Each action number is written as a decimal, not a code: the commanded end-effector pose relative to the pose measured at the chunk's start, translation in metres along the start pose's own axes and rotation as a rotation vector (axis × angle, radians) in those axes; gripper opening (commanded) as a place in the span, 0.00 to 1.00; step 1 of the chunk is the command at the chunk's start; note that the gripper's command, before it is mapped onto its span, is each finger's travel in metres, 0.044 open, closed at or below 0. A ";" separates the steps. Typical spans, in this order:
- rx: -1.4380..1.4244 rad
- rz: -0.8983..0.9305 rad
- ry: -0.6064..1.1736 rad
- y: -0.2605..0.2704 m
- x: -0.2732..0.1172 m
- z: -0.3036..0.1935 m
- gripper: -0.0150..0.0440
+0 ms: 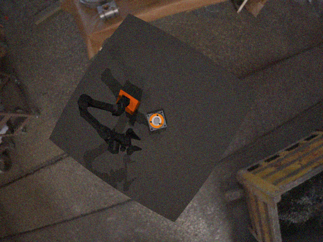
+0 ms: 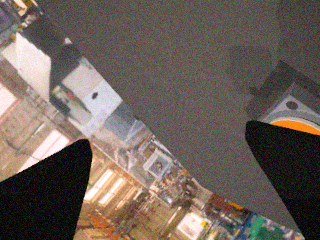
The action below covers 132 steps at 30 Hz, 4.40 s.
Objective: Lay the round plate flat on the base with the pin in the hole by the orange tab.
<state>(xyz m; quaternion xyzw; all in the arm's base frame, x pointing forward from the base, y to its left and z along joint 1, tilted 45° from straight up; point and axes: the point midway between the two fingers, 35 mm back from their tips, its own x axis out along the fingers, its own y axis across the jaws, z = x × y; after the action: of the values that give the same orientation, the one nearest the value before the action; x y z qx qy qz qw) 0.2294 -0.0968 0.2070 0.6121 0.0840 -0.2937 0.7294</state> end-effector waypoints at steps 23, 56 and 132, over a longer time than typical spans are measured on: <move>-1.078 -0.794 0.278 -0.059 0.092 -0.078 0.25; -1.798 -1.115 0.436 -0.120 0.144 -0.096 0.25; -1.797 -1.114 0.437 -0.136 0.156 -0.130 0.25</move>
<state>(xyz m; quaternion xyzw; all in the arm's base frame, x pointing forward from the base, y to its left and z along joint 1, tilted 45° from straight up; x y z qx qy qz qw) 0.3163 -0.0378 -0.0064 -0.2349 0.6588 -0.3004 0.6485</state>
